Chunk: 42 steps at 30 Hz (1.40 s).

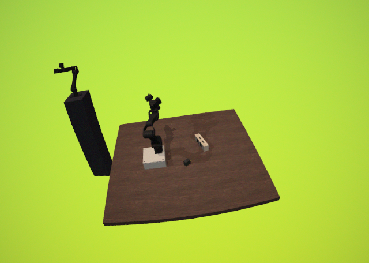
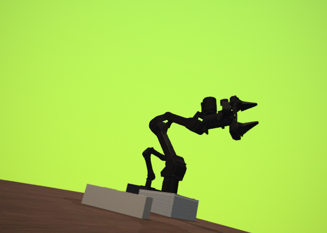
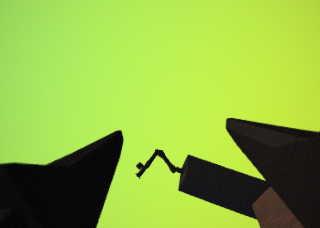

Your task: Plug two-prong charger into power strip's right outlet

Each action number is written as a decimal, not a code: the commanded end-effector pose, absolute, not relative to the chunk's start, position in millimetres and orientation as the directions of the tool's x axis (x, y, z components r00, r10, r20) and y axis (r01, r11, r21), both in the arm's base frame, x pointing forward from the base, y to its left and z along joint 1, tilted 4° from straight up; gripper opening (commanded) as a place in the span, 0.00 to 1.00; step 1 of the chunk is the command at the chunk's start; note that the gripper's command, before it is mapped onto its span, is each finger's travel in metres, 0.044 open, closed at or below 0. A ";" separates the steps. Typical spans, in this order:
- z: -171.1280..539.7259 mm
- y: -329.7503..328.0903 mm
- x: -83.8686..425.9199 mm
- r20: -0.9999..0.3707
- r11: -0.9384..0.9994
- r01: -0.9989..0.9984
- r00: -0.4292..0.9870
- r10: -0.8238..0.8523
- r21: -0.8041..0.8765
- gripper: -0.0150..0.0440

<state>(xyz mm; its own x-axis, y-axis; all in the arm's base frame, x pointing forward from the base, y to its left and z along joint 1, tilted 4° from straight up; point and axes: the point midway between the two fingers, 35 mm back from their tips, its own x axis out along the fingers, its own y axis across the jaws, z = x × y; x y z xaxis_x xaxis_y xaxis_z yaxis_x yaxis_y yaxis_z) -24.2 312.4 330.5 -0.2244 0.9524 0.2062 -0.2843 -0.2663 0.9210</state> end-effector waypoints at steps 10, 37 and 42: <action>296.6 327.0 39.2 0.049 -0.047 -0.438 -0.006 0.999 0.898 1.00; 234.9 308.0 162.7 -0.238 0.421 -0.593 0.364 0.901 0.687 1.00; 222.5 297.8 184.3 -0.295 0.506 -0.590 0.422 0.858 0.629 1.00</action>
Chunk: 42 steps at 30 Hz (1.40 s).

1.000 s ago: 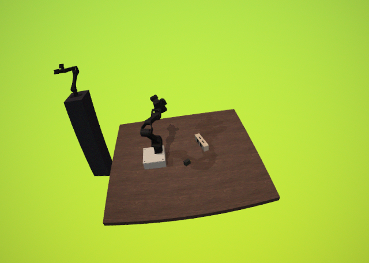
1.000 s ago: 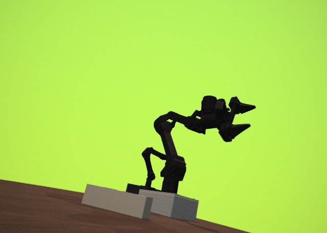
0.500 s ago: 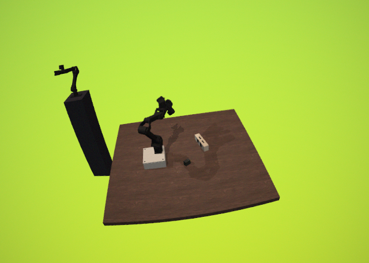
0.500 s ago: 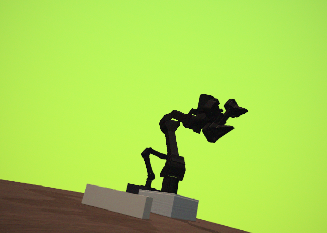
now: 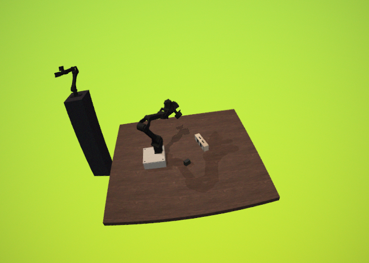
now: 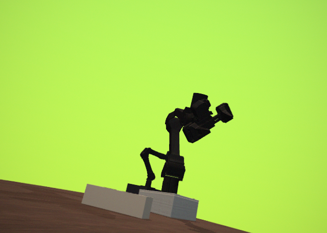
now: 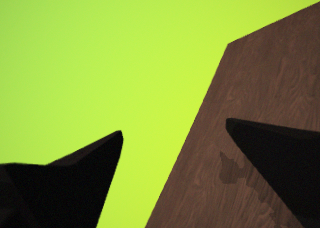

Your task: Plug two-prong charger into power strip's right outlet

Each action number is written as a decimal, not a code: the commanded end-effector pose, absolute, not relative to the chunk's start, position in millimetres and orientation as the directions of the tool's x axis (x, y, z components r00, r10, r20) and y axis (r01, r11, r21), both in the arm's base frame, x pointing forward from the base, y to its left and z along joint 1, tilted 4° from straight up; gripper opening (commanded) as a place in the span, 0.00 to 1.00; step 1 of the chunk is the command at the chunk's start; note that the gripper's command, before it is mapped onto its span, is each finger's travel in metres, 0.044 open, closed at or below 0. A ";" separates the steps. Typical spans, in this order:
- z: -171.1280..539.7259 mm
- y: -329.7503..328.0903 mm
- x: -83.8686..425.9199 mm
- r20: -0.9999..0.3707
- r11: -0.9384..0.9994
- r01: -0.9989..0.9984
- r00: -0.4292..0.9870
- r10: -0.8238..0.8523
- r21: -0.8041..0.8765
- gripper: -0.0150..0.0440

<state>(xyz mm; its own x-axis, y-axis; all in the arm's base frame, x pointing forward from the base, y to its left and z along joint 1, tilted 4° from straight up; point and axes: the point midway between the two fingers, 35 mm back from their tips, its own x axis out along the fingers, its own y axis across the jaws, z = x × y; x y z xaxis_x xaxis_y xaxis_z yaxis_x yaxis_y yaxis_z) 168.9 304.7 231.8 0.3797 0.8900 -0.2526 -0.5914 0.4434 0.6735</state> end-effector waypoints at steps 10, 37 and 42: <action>197.4 271.7 224.4 -0.410 0.659 -0.567 0.517 0.751 0.493 1.00; 133.1 170.6 300.4 -0.675 0.884 -0.456 0.622 0.396 0.099 1.00; 121.7 148.1 308.0 -0.722 0.897 -0.442 0.610 0.325 0.031 1.00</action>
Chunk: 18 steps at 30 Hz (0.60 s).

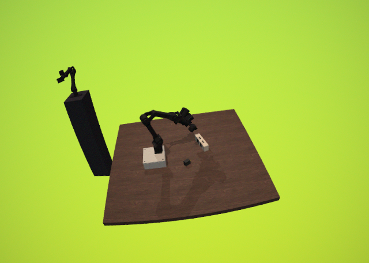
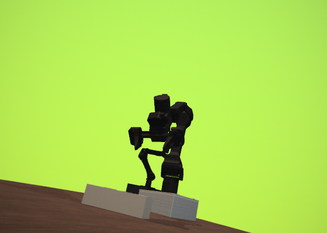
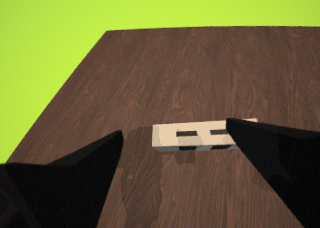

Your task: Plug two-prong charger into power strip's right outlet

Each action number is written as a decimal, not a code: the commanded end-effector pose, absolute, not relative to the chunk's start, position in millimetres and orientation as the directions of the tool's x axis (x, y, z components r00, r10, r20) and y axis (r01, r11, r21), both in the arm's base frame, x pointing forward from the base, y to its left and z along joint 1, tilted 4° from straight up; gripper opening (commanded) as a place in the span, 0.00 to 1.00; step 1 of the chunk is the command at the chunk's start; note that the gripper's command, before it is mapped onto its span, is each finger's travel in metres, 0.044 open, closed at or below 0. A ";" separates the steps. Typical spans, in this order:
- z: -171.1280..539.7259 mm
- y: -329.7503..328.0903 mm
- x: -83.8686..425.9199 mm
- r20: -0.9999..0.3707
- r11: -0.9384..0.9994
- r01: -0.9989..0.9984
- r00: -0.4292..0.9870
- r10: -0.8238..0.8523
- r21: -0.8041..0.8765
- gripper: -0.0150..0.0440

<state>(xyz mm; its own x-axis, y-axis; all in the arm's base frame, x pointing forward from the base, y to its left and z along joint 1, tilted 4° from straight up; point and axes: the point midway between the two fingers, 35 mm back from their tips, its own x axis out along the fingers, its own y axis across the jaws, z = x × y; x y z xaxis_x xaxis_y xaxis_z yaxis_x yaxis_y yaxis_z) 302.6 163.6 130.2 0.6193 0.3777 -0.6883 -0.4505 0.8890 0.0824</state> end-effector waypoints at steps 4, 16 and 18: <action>113.0 129.8 312.6 -0.757 0.900 -0.434 0.595 0.270 -0.020 1.00; 89.5 74.3 318.0 -0.847 0.890 -0.435 0.517 0.119 -0.140 1.00; 86.0 65.2 317.7 -0.860 0.885 -0.438 0.501 0.097 -0.155 1.00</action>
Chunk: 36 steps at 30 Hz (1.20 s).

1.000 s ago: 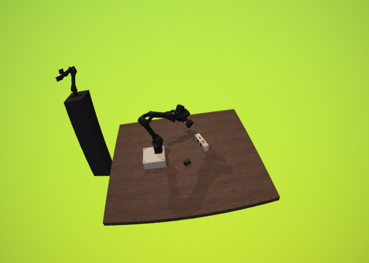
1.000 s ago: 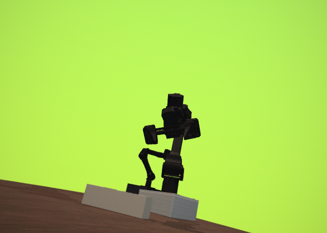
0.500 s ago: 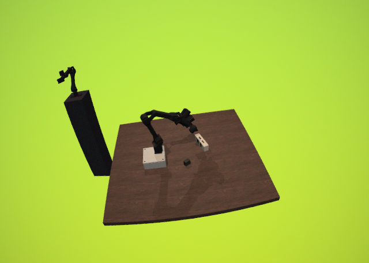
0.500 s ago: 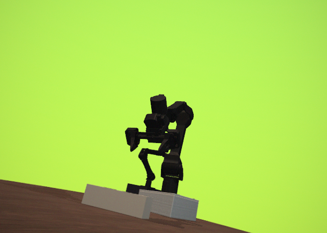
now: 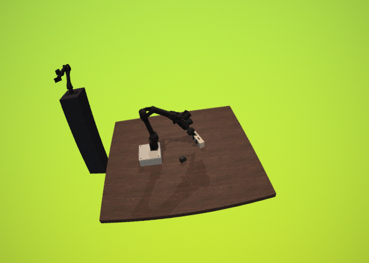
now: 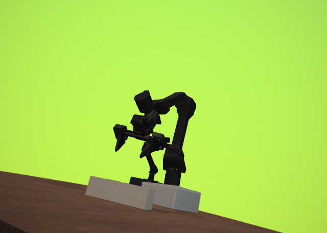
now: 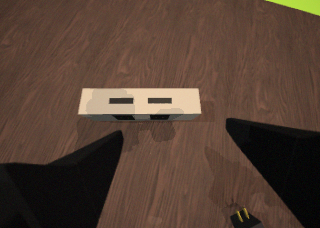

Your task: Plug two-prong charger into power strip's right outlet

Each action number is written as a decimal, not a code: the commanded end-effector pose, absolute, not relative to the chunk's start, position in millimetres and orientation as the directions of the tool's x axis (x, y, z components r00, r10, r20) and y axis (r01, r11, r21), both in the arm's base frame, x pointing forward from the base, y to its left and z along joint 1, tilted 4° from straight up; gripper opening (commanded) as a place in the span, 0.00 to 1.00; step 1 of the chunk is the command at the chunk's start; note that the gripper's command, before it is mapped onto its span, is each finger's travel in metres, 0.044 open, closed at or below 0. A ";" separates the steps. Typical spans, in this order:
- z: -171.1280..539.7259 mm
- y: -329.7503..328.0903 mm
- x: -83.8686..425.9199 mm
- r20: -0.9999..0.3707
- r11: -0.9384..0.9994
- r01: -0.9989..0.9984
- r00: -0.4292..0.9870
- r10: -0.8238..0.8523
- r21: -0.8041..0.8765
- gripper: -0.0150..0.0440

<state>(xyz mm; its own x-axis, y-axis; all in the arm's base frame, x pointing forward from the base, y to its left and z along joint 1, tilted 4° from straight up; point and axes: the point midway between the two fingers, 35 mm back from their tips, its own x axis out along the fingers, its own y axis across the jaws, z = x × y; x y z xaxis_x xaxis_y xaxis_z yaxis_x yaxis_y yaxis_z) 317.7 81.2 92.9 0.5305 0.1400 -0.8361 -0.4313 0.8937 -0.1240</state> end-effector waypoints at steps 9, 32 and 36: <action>70.4 24.8 310.6 -0.912 0.862 -0.464 0.410 0.007 -0.202 1.00; 40.7 -64.8 265.1 -0.987 0.800 -0.579 0.106 -0.117 -0.157 1.00; 37.5 -77.5 255.3 -0.991 0.791 -0.598 0.053 -0.121 -0.129 1.00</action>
